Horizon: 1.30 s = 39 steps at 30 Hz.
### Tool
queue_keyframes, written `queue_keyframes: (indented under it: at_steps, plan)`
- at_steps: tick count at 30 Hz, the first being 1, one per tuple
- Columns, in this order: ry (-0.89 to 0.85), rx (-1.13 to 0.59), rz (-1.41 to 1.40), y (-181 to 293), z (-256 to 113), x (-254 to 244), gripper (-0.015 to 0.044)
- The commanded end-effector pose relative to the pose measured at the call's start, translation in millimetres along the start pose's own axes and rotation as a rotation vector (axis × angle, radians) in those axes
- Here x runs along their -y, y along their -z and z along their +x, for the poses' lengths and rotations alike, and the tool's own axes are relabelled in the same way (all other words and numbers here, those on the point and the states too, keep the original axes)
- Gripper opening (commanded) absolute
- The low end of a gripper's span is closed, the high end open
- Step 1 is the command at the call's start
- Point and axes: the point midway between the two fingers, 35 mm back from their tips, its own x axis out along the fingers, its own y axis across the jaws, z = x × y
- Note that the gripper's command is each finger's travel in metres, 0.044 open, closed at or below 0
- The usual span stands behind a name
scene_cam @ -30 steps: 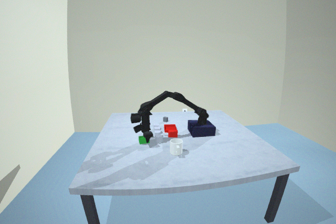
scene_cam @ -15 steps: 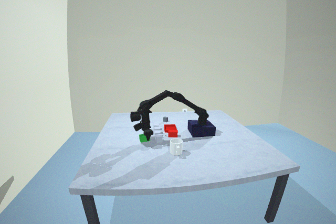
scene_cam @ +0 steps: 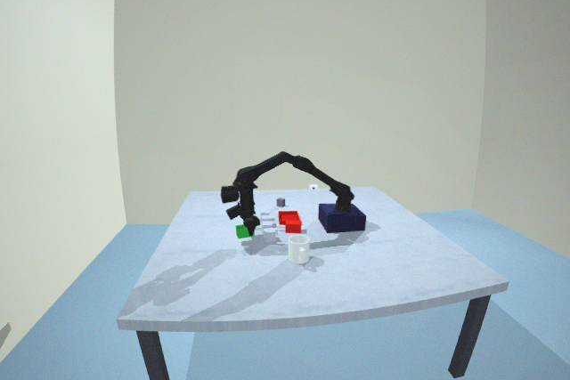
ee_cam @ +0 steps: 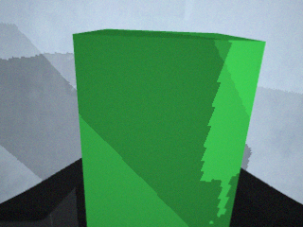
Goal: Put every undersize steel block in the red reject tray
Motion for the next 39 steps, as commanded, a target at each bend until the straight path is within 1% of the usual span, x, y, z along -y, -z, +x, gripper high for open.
queue_keyframes:
  at_steps: [1,3,7,11,18,20,23,27,39]
  plan:
    - [0.0,0.0,0.0,0.1,-1.2,0.0,0.0]
    - [0.0,0.002,0.013,-0.8,-3.2,11.3,0.0]
    - [0.0,0.015,0.09,-0.7,-14.5,77.1,0.0]
    - [0.002,0.025,0.157,6.3,-23.7,132.9,0.0]
    - [0.012,0.042,0.295,42.1,-41.7,244.4,0.0]
    - [0.015,0.045,0.321,51.7,-44.8,263.7,0.0]
    - [0.015,0.045,0.324,53.0,-45.2,266.1,0.0]
    - [0.015,0.045,0.324,51.9,-30.5,269.3,0.0]
    - [0.015,0.045,0.323,48.8,-19.0,270.0,0.0]
